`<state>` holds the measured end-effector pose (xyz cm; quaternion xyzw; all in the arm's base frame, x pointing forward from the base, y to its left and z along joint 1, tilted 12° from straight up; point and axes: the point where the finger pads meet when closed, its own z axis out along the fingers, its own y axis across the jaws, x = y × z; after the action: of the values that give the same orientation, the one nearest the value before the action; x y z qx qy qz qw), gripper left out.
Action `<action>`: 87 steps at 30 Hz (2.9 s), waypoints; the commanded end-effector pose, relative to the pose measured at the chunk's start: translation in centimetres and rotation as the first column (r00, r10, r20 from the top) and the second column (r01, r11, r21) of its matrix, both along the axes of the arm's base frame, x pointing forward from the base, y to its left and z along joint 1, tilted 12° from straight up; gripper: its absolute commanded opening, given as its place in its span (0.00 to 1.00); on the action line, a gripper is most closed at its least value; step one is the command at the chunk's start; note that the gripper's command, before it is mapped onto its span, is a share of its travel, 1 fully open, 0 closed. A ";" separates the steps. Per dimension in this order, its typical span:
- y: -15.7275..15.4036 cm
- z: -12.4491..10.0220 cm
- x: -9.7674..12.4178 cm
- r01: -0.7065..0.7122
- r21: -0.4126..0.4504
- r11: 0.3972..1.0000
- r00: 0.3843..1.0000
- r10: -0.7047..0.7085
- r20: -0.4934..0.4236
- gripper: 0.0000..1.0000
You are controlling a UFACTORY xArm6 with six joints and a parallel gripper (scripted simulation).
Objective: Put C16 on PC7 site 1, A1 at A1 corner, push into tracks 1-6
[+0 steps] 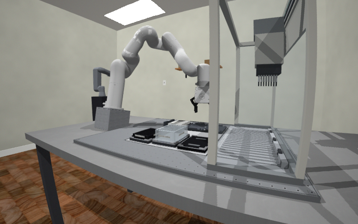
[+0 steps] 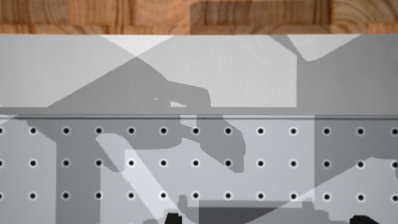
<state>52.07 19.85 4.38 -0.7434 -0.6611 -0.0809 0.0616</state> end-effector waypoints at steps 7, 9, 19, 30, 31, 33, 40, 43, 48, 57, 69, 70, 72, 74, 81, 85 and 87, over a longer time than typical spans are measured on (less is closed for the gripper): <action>-0.3 1.9 0.1 0.000 0.001 1.000 1.000 -0.001 0.005 1.00; -0.4 2.2 0.1 0.000 0.001 1.000 1.000 -0.001 0.005 1.00; -0.6 3.5 0.0 0.000 0.001 1.000 1.000 -0.001 0.005 1.00; -1.0 5.1 0.0 0.000 0.001 1.000 1.000 0.000 0.005 1.00; -1.0 5.1 0.0 0.000 0.001 1.000 1.000 0.000 0.005 1.00; -1.0 5.1 0.0 0.000 0.001 1.000 1.000 -0.001 0.005 1.00; -1.4 5.0 -0.9 0.066 0.004 0.998 0.998 -0.066 -0.009 0.82; -2.1 4.8 -2.3 0.163 0.006 0.987 0.986 -0.163 -0.029 0.82; -2.7 4.6 -3.6 0.259 0.006 0.966 0.965 -0.258 -0.050 0.82; -4.6 4.0 -7.6 0.527 -0.006 0.850 0.844 -0.525 -0.109 0.82; -6.8 3.4 -12.1 0.770 -0.039 0.636 0.623 -0.764 -0.168 0.82; -7.0 3.3 -12.6 0.791 -0.044 0.611 0.596 -0.784 -0.173 0.82; -7.5 3.2 -13.5 0.828 -0.053 0.558 0.541 -0.821 -0.183 0.82; -7.9 3.1 -14.3 0.862 -0.063 0.503 0.484 -0.854 -0.192 0.82; -9.2 2.7 -17.0 0.940 -0.095 0.327 0.301 -0.929 -0.216 0.82; -9.8 2.5 -18.4 0.966 -0.113 0.234 0.204 -0.953 -0.225 0.82; -10.3 2.4 -19.3 0.977 -0.126 0.171 0.139 -0.963 -0.230 0.82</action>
<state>34.50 10.47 6.71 -0.9913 -0.0766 -0.0245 0.1046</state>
